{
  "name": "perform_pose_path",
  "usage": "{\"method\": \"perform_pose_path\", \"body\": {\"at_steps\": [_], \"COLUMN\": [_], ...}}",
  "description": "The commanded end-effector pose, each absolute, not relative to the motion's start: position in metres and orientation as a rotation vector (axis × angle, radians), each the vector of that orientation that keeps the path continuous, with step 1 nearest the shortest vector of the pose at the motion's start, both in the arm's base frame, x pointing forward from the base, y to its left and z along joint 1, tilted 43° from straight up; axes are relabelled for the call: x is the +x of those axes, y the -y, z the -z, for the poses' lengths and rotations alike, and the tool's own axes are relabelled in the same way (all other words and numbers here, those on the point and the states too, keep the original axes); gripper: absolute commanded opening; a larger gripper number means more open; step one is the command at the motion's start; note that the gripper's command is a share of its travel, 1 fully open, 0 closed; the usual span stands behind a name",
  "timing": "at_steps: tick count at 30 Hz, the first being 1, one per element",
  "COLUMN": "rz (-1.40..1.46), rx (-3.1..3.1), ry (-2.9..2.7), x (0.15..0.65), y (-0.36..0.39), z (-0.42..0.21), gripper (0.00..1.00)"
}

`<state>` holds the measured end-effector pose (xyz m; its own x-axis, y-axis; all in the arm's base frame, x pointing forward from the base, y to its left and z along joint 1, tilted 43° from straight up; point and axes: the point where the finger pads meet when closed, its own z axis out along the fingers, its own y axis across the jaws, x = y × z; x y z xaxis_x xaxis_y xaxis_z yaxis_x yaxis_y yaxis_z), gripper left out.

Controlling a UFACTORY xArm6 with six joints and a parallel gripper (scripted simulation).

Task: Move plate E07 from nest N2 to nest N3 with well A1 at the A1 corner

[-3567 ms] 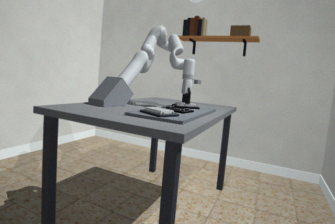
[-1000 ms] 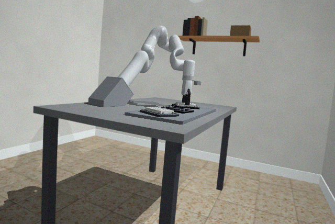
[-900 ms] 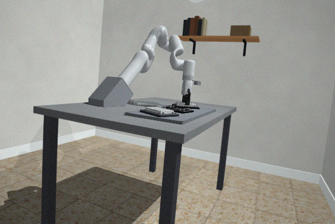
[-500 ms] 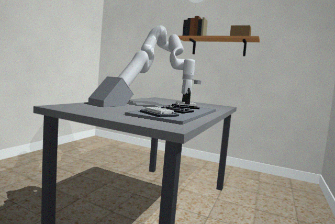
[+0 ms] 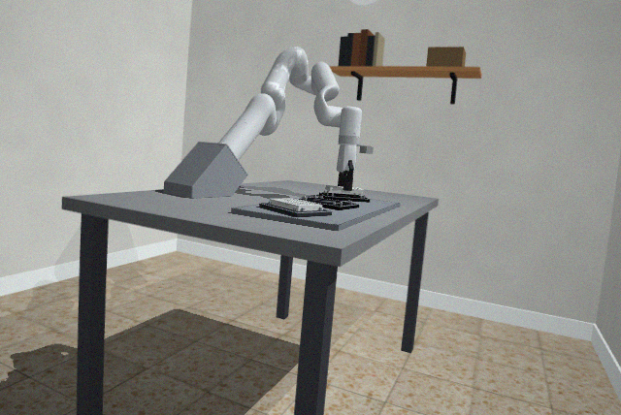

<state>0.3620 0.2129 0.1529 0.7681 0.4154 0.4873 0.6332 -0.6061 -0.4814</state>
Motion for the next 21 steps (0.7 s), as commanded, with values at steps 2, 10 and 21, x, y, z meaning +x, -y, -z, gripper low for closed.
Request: {"method": "perform_pose_path", "body": {"at_steps": [2,10,21], "rz": [0.437,0.437,0.437], "rx": [-2.304,-2.304,-2.305], "ry": [0.779,0.779,0.779], "x": [0.363,0.363,0.362], "y": [-0.211,-0.209,-0.202], "z": [-0.155,-0.158,-0.165], "gripper": [0.00,0.00,0.00]}}
